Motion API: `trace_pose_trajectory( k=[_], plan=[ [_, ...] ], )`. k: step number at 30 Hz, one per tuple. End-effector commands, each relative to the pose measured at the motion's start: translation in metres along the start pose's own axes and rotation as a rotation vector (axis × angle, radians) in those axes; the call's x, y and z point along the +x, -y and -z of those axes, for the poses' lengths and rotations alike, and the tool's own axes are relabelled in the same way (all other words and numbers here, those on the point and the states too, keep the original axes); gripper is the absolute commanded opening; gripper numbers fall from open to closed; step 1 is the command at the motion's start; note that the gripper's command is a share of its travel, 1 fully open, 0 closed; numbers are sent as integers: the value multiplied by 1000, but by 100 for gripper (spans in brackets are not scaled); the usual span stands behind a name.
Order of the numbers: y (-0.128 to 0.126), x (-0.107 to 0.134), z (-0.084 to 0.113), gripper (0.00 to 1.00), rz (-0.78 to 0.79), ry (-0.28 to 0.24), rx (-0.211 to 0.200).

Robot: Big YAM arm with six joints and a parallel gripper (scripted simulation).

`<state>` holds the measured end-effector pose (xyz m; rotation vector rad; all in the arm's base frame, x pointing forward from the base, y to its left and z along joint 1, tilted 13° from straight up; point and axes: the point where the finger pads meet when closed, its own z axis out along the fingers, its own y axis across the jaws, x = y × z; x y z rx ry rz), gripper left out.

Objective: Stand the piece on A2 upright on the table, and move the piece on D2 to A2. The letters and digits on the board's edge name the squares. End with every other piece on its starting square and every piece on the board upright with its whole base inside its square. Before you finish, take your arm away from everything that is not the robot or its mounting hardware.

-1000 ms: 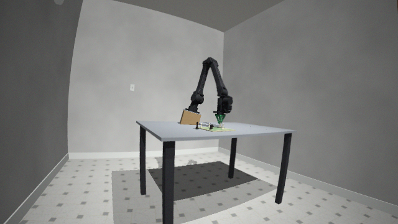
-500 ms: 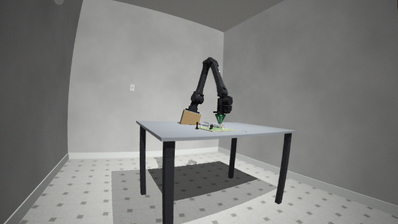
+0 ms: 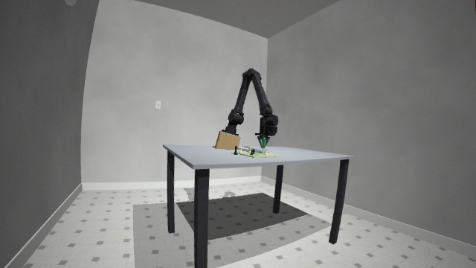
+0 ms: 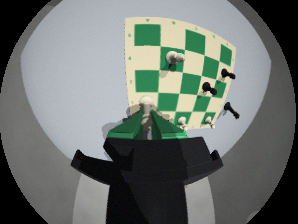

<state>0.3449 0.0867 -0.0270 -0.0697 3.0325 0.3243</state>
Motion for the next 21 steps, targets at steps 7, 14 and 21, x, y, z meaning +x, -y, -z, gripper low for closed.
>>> trace_pose_trajectory(
  k=[7, 14, 21],
  plan=[
    [0, -3, 2, 0, -1, 20, 0],
    [0, -3, 2, 0, -1, 20, 0],
    [0, -3, 2, 16, -1, 20, 0]
  ],
)
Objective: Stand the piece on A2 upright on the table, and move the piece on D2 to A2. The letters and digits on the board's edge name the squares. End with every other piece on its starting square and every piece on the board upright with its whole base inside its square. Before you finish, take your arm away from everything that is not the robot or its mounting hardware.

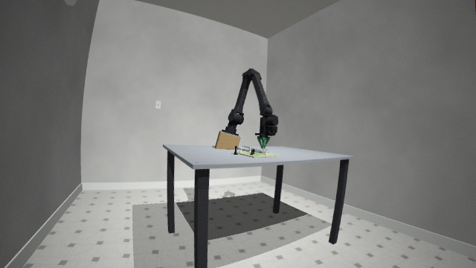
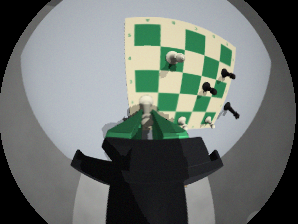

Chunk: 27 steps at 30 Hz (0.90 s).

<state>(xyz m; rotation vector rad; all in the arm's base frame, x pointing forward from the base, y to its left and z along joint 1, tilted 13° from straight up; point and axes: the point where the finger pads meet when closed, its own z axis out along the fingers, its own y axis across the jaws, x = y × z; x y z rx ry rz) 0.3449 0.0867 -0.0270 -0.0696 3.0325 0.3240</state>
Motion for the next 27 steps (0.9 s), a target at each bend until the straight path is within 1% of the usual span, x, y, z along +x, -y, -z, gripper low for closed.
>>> trace_pose_trajectory(
  k=[1, 2, 3, 5, 6, 8, 9, 20, 27],
  plan=[
    [0, -3, 2, 16, -1, 20, 0],
    [0, -3, 2, 16, -1, 20, 0],
    [0, -3, 2, 24, -1, 20, 0],
    [0, -3, 2, 24, -1, 20, 0],
    [0, -3, 2, 32, -1, 20, 0],
    [0, -3, 2, 32, -1, 20, 0],
    [0, -3, 2, 40, -1, 20, 0],
    [0, -3, 2, 40, -1, 20, 0],
    [4, -1, 15, 40, -1, 17, 2]
  ],
)
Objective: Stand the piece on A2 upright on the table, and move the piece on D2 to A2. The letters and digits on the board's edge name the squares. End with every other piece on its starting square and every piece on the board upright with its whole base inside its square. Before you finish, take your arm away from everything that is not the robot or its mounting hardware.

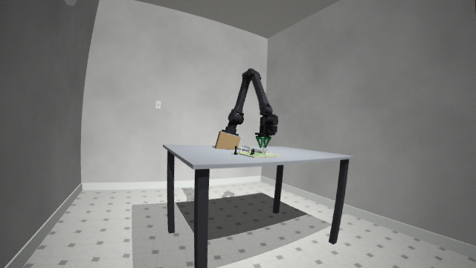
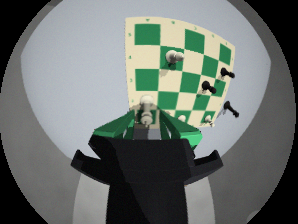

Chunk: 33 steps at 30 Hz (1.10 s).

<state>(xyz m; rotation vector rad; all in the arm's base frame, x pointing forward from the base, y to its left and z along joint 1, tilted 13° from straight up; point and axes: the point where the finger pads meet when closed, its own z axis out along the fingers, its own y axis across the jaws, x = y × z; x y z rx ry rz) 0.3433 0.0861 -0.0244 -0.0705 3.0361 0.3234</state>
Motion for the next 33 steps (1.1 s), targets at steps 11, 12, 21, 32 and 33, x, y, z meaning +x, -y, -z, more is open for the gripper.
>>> trace_pose_trajectory(
  k=[11, 12, 21, 32, 33],
  plan=[
    [-1, -25, 71, 40, 8, 65, -4],
    [-1, -25, 77, 40, 8, 66, -4],
    [-1, -24, 105, 40, 8, 64, -3],
    [-2, -23, 103, 100, 8, 50, -3],
    [-2, -23, 103, 100, 8, 50, -3]
  ],
)
